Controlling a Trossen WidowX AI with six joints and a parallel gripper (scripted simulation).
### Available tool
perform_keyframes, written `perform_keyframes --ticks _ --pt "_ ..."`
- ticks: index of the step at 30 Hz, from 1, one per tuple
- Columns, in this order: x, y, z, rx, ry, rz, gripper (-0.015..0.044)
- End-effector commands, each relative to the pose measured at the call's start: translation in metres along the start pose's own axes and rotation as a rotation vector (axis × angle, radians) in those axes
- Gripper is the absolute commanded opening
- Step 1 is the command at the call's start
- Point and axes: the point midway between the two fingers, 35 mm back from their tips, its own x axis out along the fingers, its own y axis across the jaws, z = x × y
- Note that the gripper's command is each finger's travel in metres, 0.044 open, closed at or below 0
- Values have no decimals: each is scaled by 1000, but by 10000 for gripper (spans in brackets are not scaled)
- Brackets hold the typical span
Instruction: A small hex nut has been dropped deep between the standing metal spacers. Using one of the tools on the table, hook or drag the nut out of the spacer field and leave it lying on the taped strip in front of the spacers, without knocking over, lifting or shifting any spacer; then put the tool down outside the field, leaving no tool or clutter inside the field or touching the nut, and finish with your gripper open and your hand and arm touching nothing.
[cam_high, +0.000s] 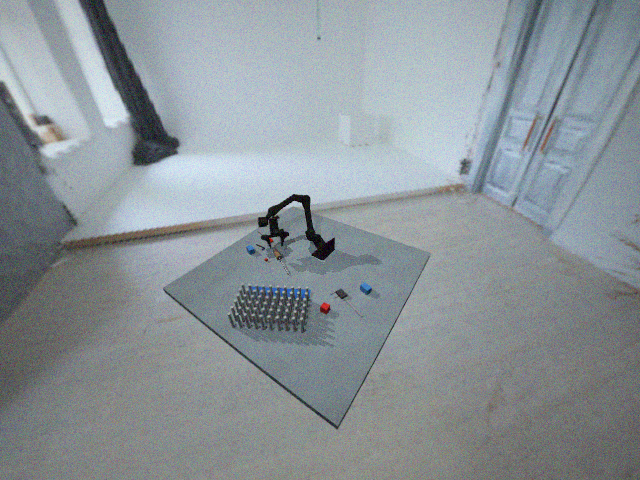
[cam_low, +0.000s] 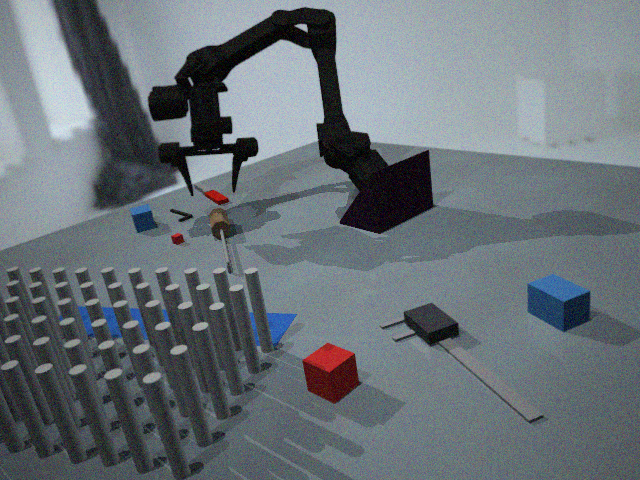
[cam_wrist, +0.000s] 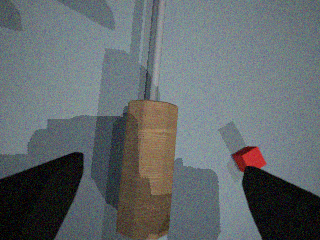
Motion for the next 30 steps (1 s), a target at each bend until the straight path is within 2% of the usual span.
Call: perform_keyframes --ticks 1,14,30 --pt "-2 -1 -1 -3 -5 -11 282" --pt "-1 -1 -1 -3 -5 -11 280" --pt "23 0 -11 -3 -5 -9 280"
